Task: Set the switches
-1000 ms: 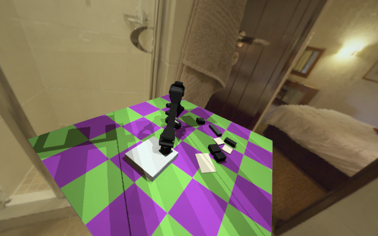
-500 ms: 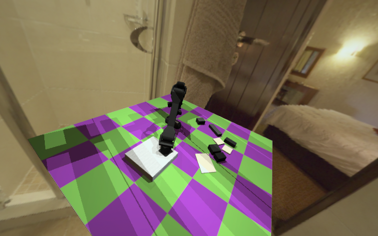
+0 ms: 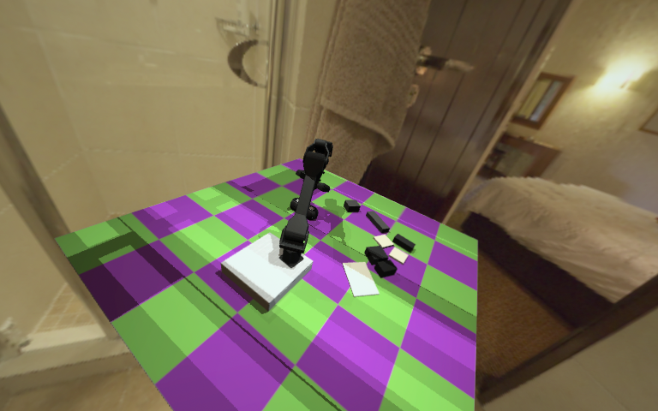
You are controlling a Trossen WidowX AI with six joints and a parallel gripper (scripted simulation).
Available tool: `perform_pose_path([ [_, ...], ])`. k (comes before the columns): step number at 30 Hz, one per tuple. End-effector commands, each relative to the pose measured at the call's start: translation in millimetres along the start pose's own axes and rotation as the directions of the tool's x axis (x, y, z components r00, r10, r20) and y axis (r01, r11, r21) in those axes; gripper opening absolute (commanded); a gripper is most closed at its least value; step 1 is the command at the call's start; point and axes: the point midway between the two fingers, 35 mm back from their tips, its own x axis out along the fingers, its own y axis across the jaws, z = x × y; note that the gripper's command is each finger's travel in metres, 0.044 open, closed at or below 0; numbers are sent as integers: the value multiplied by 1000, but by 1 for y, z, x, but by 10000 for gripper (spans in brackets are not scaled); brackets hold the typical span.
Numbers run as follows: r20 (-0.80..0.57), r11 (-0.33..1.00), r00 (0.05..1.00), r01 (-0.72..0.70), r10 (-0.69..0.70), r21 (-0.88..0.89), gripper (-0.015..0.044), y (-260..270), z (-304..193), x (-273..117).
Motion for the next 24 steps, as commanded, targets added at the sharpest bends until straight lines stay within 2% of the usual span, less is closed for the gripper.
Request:
perform_pose_path([
  [1, 10, 999, 1000, 7, -7, -39, 0, -2, 0, -2],
  [15, 10, 999, 1000, 7, -7, -39, 0, -2, 0, -2],
  [18, -2, 1000, 1000, 4, -4, 10, 79, -3, 1, -1],
  [24, -107, 904, 994, 29, 18, 426, 236, -16, 6, 5],
])
